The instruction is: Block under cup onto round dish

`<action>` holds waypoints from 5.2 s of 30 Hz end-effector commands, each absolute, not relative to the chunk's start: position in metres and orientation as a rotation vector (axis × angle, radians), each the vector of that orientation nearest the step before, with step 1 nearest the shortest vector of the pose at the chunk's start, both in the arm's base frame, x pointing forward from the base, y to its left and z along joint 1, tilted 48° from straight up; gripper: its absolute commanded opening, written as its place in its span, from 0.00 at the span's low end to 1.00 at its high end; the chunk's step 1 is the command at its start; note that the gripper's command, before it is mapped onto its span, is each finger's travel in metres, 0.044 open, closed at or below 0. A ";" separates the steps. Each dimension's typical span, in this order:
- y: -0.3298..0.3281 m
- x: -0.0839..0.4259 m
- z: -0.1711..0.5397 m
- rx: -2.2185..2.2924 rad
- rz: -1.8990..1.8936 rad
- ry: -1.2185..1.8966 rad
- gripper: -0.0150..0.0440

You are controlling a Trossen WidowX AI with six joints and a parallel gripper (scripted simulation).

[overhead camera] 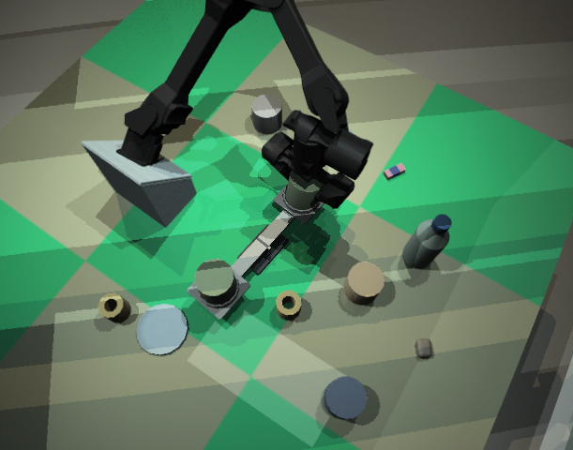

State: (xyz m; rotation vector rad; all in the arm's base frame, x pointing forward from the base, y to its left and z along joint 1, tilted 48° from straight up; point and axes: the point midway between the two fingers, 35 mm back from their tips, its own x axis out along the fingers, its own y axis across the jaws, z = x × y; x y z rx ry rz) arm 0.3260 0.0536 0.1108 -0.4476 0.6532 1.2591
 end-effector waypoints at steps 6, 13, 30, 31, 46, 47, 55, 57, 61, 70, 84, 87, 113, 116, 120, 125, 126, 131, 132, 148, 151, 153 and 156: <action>0.041 0.328 0.119 -0.462 1.245 0.653 0.25; 0.035 0.327 0.124 -0.463 1.245 0.654 0.25; 0.019 0.324 0.138 -0.463 1.245 0.656 0.25; 0.018 0.323 0.139 -0.463 1.245 0.656 0.25; 0.004 0.319 0.152 -0.462 1.246 0.656 0.25; 0.004 0.318 0.153 -0.462 1.246 0.656 0.25; -0.003 0.315 0.160 -0.460 1.247 0.655 0.25; -0.005 0.314 0.162 -0.460 1.247 0.654 0.25; -0.008 0.313 0.166 -0.459 1.247 0.653 0.25; -0.015 0.309 0.174 -0.456 1.248 0.651 0.25; -0.015 0.306 0.175 -0.446 1.256 0.653 0.25; -0.015 0.306 0.175 -0.446 1.256 0.653 0.25; -0.015 0.306 0.175 -0.446 1.256 0.653 0.25; -0.015 0.306 0.175 -0.446 1.256 0.653 0.25; -0.015 0.306 0.175 -0.446 1.256 0.653 0.25; -0.015 0.306 0.175 -0.446 1.256 0.653 0.25; -0.015 0.306 0.175 -0.446 1.256 0.653 0.25; -0.010 0.306 0.175 -0.448 1.256 0.656 0.25; -0.005 0.305 0.175 -0.451 1.255 0.660 0.25; 0.096 0.267 0.180 -0.469 1.246 0.665 0.25; 0.112 0.256 0.180 -0.461 1.247 0.655 0.25; 0.123 0.249 0.180 -0.454 1.249 0.646 0.25; 0.130 0.243 0.180 -0.447 1.251 0.639 0.25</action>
